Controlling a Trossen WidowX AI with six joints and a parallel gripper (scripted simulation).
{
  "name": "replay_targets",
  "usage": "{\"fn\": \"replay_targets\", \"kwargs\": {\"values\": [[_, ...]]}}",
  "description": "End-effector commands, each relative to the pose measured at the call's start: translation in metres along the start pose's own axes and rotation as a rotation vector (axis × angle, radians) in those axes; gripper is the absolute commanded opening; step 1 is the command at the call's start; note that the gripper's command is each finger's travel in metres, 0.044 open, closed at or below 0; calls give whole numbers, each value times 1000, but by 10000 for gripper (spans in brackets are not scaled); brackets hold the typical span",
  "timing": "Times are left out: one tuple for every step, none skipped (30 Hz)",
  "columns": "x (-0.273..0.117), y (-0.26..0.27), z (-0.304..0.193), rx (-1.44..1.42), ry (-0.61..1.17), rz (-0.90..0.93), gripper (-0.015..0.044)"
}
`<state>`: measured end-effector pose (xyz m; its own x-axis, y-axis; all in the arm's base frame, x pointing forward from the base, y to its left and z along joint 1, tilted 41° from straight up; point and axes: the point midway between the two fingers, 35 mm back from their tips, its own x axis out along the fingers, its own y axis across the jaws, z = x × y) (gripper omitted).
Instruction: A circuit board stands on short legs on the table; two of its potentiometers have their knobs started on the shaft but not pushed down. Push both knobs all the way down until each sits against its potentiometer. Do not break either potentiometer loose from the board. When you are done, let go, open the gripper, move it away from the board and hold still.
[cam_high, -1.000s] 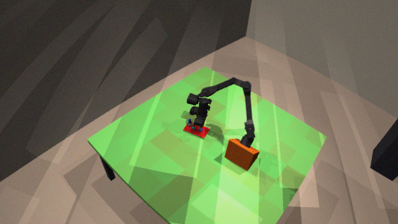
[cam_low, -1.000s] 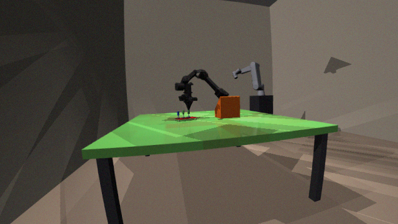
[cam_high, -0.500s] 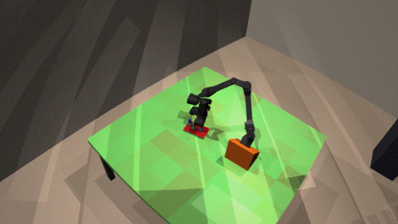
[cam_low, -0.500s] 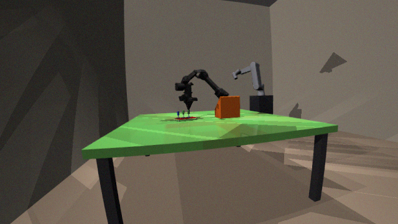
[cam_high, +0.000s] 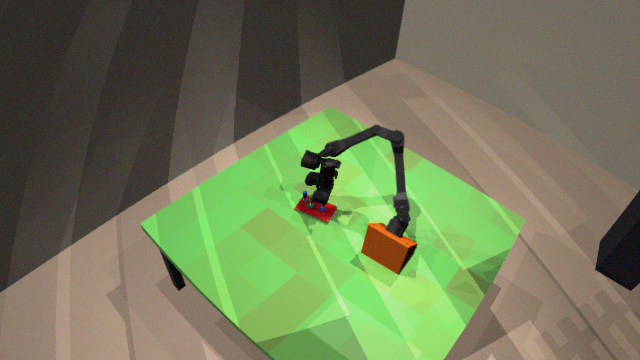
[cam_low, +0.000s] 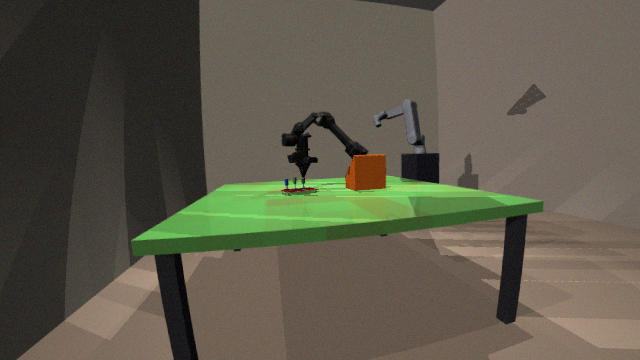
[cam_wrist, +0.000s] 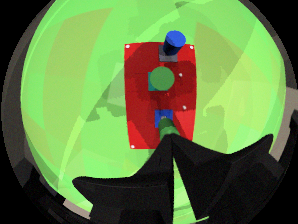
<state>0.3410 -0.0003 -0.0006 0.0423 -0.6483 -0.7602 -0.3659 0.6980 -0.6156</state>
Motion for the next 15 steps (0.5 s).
{"fn": "replay_targets", "kwargs": {"values": [[10,-2,1,12,10,0,0],[10,-2,1,12,10,0,0],[10,-2,1,12,10,0,0],[10,-2,1,12,10,0,0],[10,-2,1,12,10,0,0],[11,-2,1,12,10,0,0],[11,-2,1,12,10,0,0],[12,-2,1,12,10,0,0],[12,-2,1,12,10,0,0],[13,-2,1,12,10,0,0],[14,-2,0,12,10,0,0],[15,-2,0,12,10,0,0],[15,-2,0,12,10,0,0],[15,-2,0,12,10,0,0],[15,-2,0,12,10,0,0]]}}
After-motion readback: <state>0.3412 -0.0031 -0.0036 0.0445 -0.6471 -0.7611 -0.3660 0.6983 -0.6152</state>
